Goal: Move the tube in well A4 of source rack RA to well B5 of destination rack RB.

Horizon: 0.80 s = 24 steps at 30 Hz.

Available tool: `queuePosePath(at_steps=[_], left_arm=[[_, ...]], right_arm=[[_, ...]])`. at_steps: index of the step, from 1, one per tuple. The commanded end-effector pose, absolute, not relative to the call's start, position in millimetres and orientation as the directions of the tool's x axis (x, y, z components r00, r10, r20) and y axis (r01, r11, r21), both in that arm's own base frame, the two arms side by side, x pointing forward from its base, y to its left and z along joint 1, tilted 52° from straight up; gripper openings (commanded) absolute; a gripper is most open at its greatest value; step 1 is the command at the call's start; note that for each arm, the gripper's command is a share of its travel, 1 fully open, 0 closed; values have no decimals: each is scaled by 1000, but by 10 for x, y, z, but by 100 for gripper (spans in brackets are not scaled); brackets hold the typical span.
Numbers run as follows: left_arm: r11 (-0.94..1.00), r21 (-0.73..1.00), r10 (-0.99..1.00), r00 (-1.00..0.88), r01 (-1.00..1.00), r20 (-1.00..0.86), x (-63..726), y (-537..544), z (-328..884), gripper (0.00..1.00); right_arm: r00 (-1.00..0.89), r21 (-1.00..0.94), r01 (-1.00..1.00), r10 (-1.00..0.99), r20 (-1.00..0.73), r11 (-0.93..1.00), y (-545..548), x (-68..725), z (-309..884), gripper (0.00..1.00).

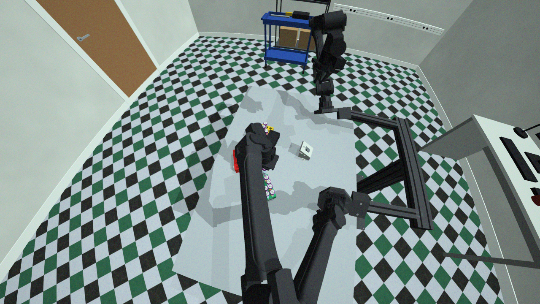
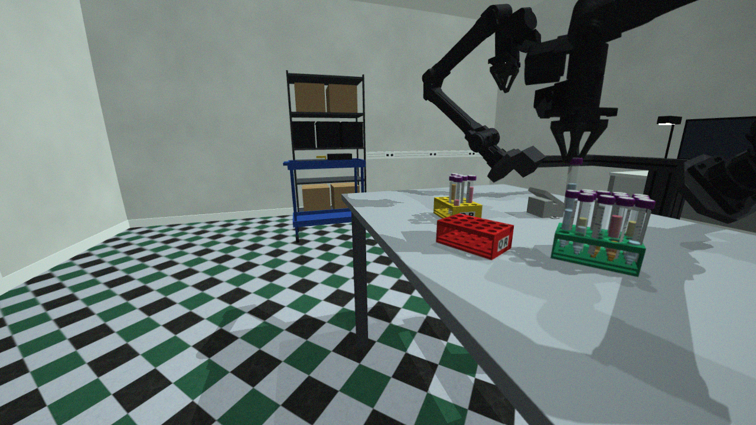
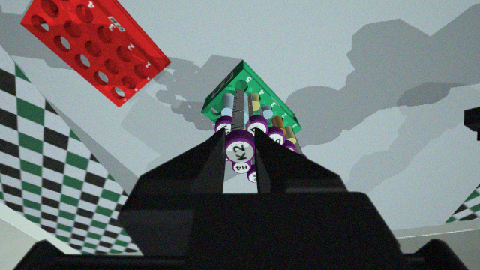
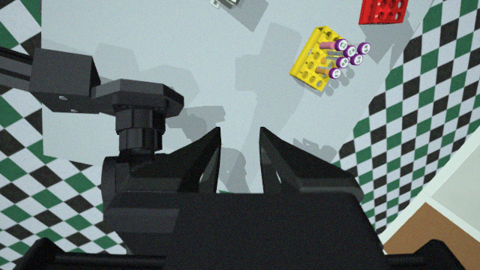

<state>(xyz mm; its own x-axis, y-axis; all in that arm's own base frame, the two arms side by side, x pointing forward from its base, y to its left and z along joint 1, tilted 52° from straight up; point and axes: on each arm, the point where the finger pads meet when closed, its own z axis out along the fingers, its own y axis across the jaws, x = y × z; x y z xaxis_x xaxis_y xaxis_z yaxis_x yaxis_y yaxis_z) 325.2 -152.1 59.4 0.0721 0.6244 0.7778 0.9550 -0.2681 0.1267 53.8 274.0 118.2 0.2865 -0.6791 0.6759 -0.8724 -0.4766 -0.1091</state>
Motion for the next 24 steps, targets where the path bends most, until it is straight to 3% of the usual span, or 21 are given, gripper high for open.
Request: queuePosePath(at_steps=[1,24], left_arm=[[-277,177,653,50,944,756,3309,-1750,774,0],[-282,133,624,76,950,777,3061,-1726,555,0]], right_arm=[[288,-123,-872,-700,653,-474,2862,529,1234,30],[288,-123,-872,-700,653,-474,2862,529,1234,30]])
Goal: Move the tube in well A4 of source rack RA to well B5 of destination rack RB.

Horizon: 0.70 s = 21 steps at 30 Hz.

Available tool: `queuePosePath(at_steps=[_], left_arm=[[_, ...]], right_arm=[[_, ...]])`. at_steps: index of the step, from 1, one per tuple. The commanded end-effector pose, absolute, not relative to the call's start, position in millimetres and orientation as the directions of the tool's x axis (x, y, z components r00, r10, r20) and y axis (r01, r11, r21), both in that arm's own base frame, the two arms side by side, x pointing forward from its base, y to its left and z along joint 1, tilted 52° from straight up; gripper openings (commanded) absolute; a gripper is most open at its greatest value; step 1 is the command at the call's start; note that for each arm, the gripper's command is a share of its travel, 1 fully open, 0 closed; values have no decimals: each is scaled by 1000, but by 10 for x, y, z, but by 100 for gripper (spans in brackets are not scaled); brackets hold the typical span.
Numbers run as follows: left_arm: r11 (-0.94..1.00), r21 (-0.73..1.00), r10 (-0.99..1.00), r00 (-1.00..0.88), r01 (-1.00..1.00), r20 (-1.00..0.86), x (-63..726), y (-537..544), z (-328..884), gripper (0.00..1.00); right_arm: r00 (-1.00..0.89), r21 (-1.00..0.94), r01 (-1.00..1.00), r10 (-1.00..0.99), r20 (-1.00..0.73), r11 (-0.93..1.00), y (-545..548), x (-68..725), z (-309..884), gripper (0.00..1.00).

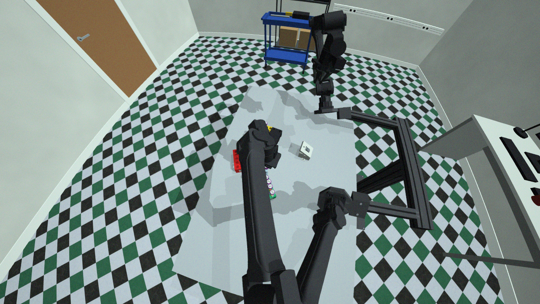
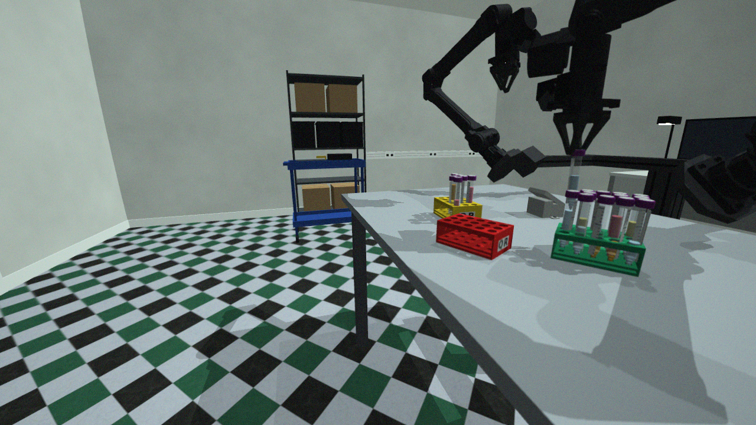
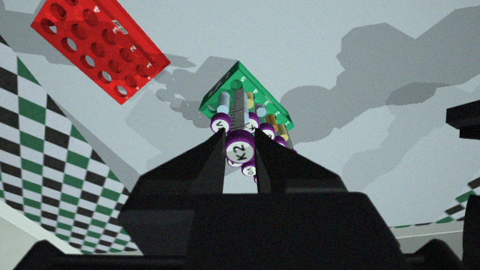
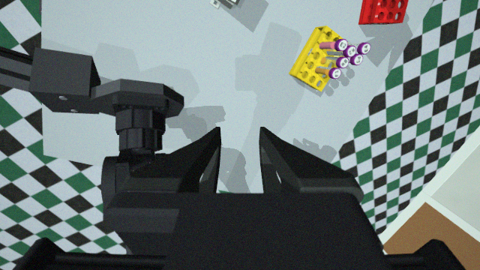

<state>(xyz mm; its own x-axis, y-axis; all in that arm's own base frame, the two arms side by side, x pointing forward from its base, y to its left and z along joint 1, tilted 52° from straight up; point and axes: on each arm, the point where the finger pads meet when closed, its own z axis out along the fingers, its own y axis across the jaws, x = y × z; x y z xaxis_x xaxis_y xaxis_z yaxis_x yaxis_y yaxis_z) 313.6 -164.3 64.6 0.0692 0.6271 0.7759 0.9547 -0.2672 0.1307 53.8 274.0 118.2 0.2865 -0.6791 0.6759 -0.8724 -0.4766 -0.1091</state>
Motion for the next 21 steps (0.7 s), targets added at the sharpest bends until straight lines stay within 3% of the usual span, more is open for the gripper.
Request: queuePosePath(at_steps=[1,21], left_arm=[[-282,136,626,75,950,776,3053,-1732,540,0],[-278,175,653,52,945,755,3001,-1957,423,0]], right_arm=[[288,-123,-872,-700,653,-474,2862,529,1234,30],[288,-123,-872,-700,653,-474,2862,529,1234,30]])
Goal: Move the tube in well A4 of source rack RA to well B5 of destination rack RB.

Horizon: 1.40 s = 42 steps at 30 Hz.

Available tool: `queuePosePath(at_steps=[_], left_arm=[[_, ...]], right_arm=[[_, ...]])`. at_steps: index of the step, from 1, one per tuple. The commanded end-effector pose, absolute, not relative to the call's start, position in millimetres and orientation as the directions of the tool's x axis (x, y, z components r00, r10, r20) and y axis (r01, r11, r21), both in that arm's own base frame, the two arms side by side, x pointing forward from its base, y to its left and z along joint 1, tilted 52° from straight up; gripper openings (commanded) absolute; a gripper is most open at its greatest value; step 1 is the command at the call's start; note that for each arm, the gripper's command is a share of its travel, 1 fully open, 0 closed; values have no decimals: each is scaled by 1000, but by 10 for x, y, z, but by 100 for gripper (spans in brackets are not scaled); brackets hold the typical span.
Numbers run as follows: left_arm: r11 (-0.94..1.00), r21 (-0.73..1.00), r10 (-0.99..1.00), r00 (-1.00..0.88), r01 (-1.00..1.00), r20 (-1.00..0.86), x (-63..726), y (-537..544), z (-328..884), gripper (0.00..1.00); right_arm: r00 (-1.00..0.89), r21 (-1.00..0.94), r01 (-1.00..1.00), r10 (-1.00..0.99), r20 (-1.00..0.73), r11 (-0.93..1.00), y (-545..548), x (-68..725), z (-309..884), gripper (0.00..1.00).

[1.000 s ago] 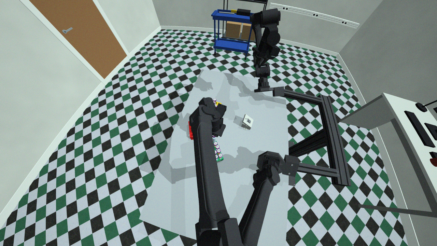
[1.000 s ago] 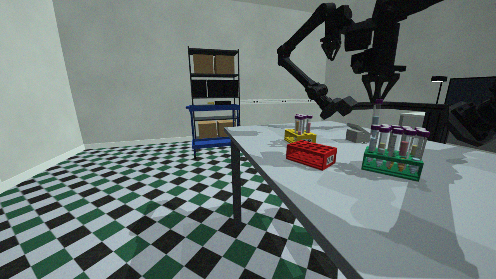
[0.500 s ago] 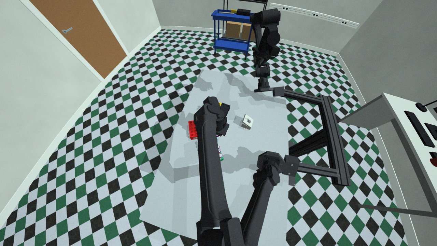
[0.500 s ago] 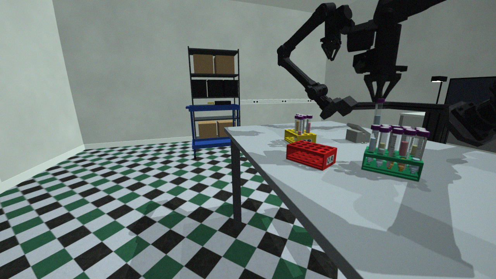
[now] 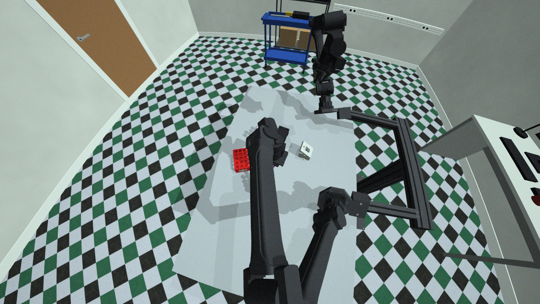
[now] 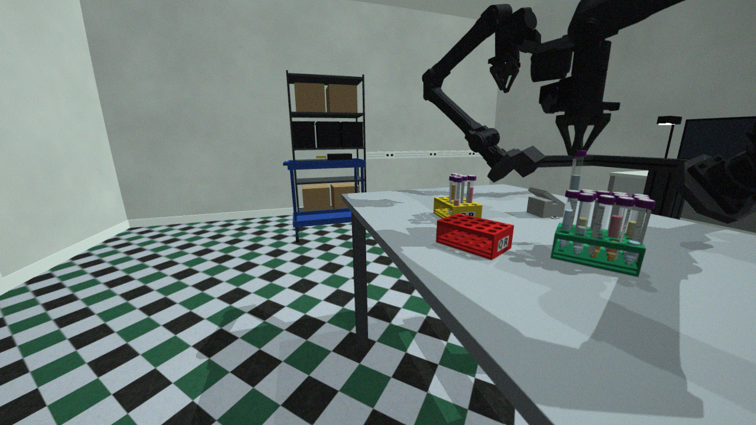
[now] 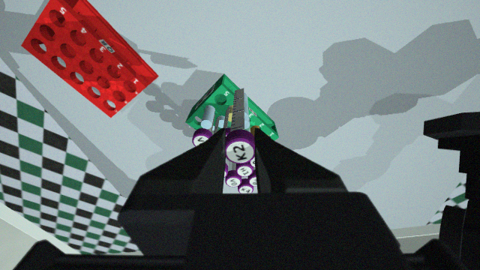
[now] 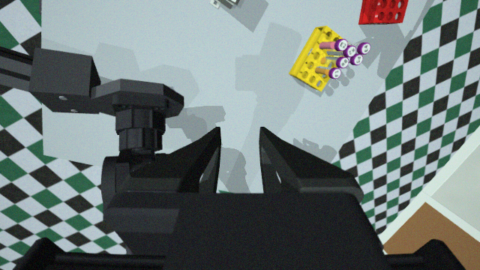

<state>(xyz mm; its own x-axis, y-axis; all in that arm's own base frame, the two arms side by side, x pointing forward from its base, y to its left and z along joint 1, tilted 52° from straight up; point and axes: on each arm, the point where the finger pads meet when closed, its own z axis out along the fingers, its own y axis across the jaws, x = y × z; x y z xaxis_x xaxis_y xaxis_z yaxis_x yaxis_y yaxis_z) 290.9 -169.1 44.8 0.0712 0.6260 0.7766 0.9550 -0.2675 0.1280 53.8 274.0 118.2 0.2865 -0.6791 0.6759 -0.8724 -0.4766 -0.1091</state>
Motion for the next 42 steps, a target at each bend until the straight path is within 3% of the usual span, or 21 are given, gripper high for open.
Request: queuePosePath(at_steps=[1,42], left_arm=[[-279,176,652,52,944,756,3032,-1973,418,0],[-261,138,632,61,955,773,4088,-2392,188,0]], right_arm=[[288,-123,-872,-700,653,-474,2862,529,1234,30],[288,-123,-872,-700,653,-474,2862,529,1234,30]])
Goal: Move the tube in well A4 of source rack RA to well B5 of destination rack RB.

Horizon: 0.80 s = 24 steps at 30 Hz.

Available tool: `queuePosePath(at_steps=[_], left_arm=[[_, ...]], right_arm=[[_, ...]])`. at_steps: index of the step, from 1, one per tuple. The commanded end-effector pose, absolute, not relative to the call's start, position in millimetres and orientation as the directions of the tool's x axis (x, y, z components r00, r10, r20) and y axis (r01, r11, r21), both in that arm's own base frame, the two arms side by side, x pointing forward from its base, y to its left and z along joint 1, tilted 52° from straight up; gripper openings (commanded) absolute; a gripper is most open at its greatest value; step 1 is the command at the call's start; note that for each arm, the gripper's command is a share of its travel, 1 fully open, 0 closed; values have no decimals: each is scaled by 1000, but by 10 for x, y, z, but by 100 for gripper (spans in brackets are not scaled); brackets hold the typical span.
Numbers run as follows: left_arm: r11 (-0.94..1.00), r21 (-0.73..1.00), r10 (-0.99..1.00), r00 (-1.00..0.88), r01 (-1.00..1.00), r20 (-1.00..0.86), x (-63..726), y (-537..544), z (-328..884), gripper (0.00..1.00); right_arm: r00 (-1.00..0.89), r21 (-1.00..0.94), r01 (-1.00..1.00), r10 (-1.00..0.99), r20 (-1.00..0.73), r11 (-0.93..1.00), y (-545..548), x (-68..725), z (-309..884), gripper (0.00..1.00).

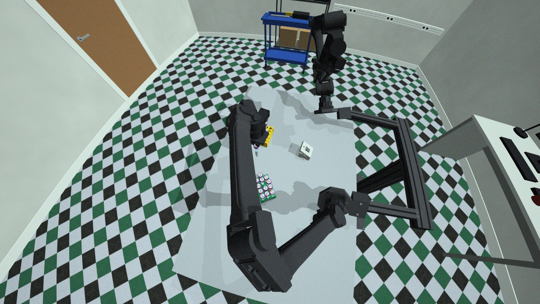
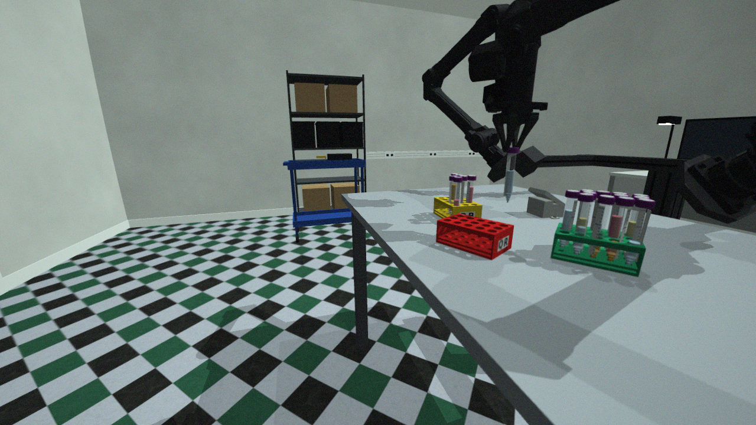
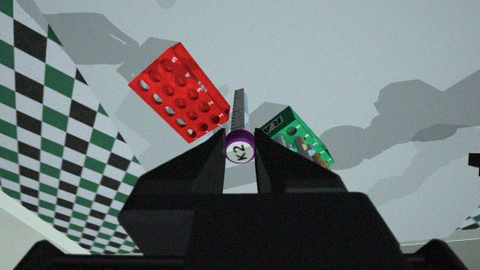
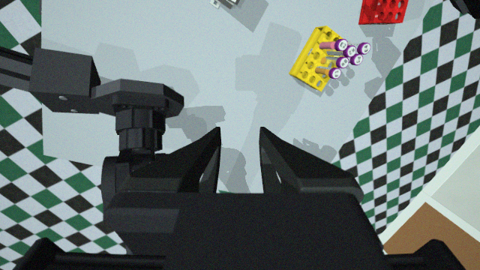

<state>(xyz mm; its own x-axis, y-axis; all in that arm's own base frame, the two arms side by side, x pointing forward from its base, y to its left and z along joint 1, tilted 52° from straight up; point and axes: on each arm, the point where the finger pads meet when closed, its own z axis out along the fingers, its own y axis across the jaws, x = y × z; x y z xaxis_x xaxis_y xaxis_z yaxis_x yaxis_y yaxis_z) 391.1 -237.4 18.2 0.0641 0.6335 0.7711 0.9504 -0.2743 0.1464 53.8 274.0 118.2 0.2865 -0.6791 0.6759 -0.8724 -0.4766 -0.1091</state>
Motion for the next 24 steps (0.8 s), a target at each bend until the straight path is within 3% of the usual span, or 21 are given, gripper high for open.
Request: queuePosePath(at_steps=[1,7,24], left_arm=[[-261,138,632,61,955,773,4088,-2392,188,0],[-371,-21,565,243,929,788,4040,-2347,152,0],[-371,24,589,216,928,779,4199,-2153,651,0]], right_arm=[[288,-123,-872,-700,653,-474,2862,529,1234,30],[288,-123,-872,-700,653,-474,2862,529,1234,30],[288,-123,-872,-700,653,-474,2862,529,1234,30]])
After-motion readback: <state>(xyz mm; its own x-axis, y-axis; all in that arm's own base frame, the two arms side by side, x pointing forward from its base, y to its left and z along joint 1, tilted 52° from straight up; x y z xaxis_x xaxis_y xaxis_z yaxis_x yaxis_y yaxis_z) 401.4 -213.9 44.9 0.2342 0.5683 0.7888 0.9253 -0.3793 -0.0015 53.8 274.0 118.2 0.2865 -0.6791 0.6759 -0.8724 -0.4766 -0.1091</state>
